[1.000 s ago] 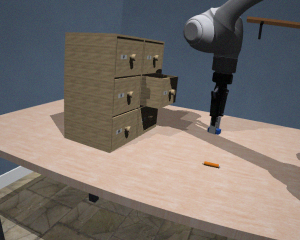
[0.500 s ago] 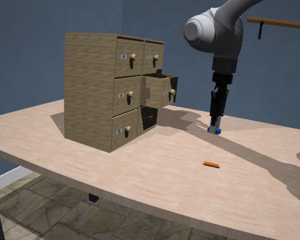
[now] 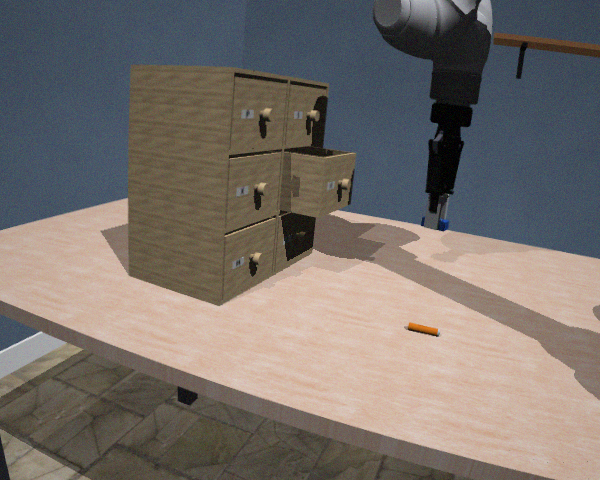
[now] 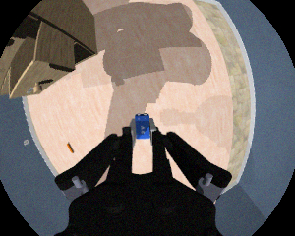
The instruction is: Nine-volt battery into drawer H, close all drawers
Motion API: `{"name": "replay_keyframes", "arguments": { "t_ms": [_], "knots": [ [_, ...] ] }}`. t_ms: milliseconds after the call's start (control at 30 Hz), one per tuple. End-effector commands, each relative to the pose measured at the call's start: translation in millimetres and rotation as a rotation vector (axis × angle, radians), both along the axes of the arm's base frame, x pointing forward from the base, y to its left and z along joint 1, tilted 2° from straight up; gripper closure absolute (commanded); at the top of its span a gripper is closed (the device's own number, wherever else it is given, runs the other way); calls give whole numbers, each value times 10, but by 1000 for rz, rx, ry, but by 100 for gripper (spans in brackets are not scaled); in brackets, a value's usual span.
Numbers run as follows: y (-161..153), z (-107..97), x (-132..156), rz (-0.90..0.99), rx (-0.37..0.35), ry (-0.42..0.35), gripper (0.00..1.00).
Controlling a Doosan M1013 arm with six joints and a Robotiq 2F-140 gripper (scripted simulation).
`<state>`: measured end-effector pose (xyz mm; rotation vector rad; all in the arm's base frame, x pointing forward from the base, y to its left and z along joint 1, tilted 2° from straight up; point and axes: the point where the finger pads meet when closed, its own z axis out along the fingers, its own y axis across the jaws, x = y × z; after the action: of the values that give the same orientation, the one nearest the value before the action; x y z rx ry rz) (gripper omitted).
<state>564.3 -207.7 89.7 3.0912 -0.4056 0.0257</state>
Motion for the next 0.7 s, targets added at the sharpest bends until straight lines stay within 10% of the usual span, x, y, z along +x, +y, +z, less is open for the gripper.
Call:
{"name": "replay_keyframes", "arguments": {
  "t_ms": [0,267,667],
  "knots": [
    [4,208,-2,0,1,2,86],
    [75,228,16,7,1,2,86],
    [1588,191,206,146,-1,5,86]
  ]
}}
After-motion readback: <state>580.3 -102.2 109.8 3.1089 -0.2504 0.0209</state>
